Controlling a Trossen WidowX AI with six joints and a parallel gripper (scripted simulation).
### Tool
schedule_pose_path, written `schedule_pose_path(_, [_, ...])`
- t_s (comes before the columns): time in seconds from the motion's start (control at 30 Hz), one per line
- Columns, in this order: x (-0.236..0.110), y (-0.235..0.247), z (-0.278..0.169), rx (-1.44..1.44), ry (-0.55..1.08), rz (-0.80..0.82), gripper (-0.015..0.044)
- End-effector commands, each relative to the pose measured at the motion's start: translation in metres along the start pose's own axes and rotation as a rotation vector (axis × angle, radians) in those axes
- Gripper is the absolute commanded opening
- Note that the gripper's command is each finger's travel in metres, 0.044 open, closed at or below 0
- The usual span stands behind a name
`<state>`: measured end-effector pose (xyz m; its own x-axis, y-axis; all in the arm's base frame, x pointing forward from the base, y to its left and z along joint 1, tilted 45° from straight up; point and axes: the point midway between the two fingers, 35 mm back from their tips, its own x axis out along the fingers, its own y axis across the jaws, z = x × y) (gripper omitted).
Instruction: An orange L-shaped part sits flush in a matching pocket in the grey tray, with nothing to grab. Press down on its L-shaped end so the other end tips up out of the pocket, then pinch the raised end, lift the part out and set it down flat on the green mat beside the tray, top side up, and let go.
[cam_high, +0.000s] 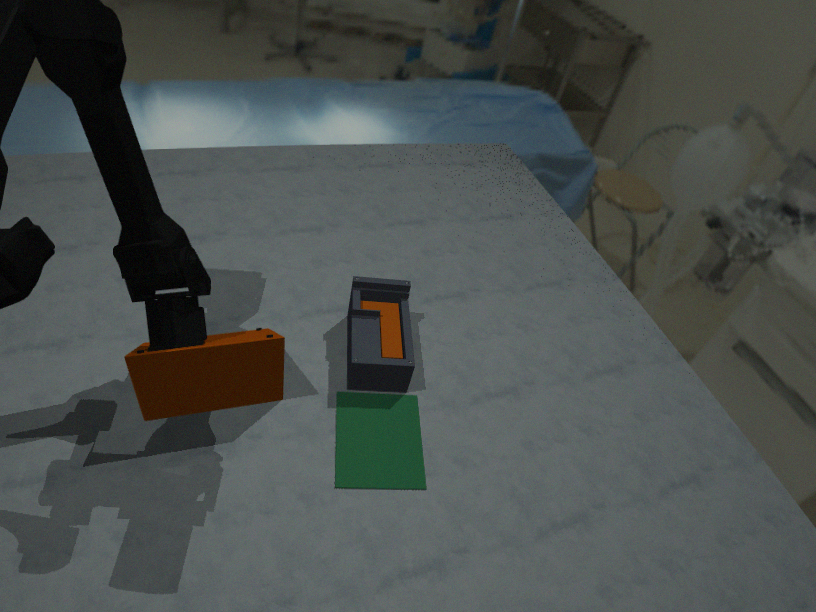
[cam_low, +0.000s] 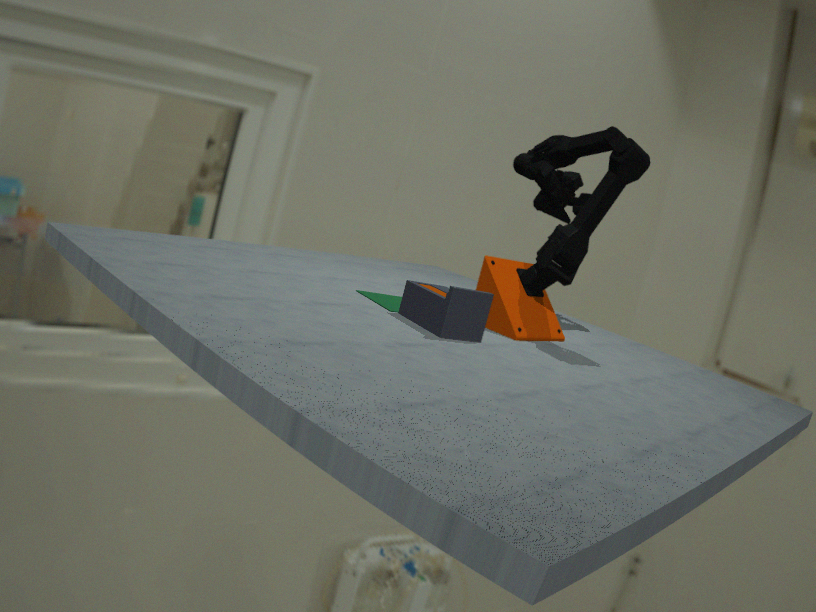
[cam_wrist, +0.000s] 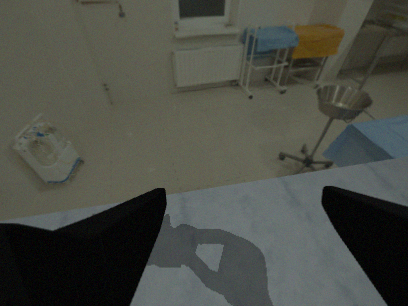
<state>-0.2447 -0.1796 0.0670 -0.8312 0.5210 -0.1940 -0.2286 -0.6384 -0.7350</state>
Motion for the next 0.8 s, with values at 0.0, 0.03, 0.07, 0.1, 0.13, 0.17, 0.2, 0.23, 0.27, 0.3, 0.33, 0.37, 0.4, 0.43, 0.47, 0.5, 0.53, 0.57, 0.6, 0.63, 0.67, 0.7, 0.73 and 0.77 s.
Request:
schedule_pose_path(0.0, [-0.001,0.000,0.000,-0.005,0.002,0.003,0.0374])
schedule_pose_path(0.03, [-0.004,0.002,-0.001,-0.016,0.007,0.015,0.0348])
schedule_pose_path(0.07, [-0.010,0.005,-0.002,-0.035,0.015,0.035,0.0321])
schedule_pose_path(0.1, [-0.019,0.009,-0.004,-0.062,0.027,0.064,0.0295])
schedule_pose_path(0.13, [-0.030,0.014,-0.007,-0.095,0.041,0.103,0.0269])
schedule_pose_path(0.17, [-0.044,0.019,-0.011,-0.140,0.056,0.148,0.0243])
schedule_pose_path(0.2, [-0.059,0.024,-0.016,-0.192,0.071,0.198,0.0216])
schedule_pose_path(0.23, [-0.076,0.028,-0.021,-0.247,0.083,0.252,0.0190])
schedule_pose_path(0.27, [-0.091,0.032,-0.027,-0.308,0.096,0.303,0.0180])
schedule_pose_path(0.3, [-0.108,0.035,-0.034,-0.368,0.105,0.358,0.0180])
schedule_pose_path(0.33, [-0.125,0.037,-0.041,-0.427,0.106,0.411,0.0180])
schedule_pose_path(0.37, [-0.138,0.038,-0.046,-0.440,0.099,0.454,0.0180])
schedule_pose_path(0.4, [-0.148,0.038,-0.050,-0.478,0.102,0.484,0.0180])
schedule_pose_path(0.43, [-0.160,0.038,-0.057,-0.527,0.106,0.523,0.0180])
schedule_pose_path(0.47, [-0.175,0.038,-0.065,-0.588,0.108,0.569,0.0180])
schedule_pose_path(0.5, [-0.191,0.036,-0.074,-0.658,0.109,0.621,0.0180])
schedule_pose_path(0.53, [-0.208,0.033,-0.085,-0.732,0.109,0.674,0.0180])
schedule_pose_path(0.57, [-0.225,0.029,-0.096,-0.808,0.107,0.727,0.0180])
schedule_pose_path(0.6, [-0.241,0.024,-0.108,-0.886,0.103,0.780,0.0180])
schedule_pose_path(0.63, [-0.257,0.018,-0.120,-0.966,0.097,0.831,0.0180])
schedule_pose_path(0.67, [-0.273,0.010,-0.133,-1.048,0.090,0.882,0.0180])
schedule_pose_path(0.7, [-0.286,0.002,-0.145,-1.130,0.073,0.931,0.0180])
schedule_pose_path(0.73, [-0.300,-0.008,-0.157,-1.210,0.061,0.978,0.0180])
schedule_pose_path(0.77, [-0.313,-0.019,-0.171,-1.295,0.051,1.025,0.0180])
